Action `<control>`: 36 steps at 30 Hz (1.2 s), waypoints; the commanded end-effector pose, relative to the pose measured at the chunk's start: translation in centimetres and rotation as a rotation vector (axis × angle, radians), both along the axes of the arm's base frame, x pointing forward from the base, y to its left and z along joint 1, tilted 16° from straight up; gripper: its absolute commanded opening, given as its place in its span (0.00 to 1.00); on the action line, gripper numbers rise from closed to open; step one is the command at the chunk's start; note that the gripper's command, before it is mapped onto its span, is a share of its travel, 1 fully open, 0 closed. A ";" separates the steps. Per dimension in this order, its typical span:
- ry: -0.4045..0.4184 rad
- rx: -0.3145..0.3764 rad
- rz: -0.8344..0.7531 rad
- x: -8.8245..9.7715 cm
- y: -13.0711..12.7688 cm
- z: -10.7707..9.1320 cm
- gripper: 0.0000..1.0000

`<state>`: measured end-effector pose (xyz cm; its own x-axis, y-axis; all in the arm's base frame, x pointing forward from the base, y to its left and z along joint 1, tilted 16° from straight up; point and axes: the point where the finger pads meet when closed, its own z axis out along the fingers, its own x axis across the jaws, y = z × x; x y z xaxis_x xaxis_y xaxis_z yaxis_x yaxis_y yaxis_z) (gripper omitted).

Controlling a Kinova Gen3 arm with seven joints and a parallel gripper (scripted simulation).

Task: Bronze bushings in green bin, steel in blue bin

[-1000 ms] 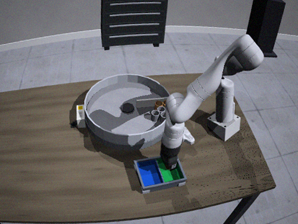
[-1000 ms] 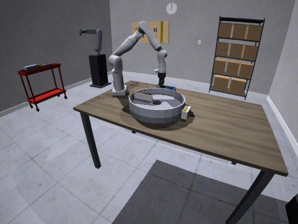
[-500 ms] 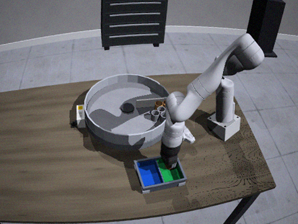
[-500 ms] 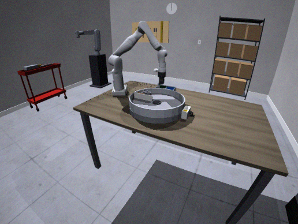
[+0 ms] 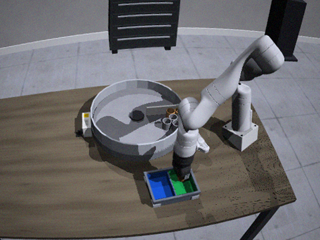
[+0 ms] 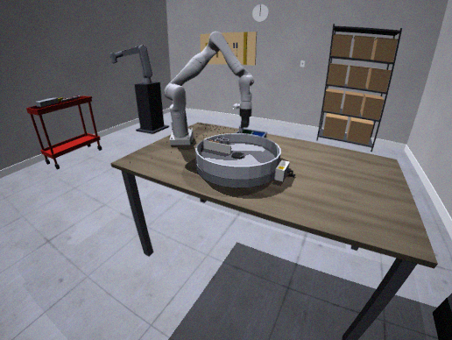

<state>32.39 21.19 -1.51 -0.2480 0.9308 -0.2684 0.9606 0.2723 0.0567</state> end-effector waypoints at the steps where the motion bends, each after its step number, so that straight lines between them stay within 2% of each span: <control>1: -0.001 0.002 0.002 0.0 0.1 0.1 0.47; 36: -0.001 0.002 0.002 -0.1 0.3 0.9 0.47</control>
<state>32.26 21.47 -0.62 -0.2489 0.9308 -0.2676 0.9603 0.2732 0.0570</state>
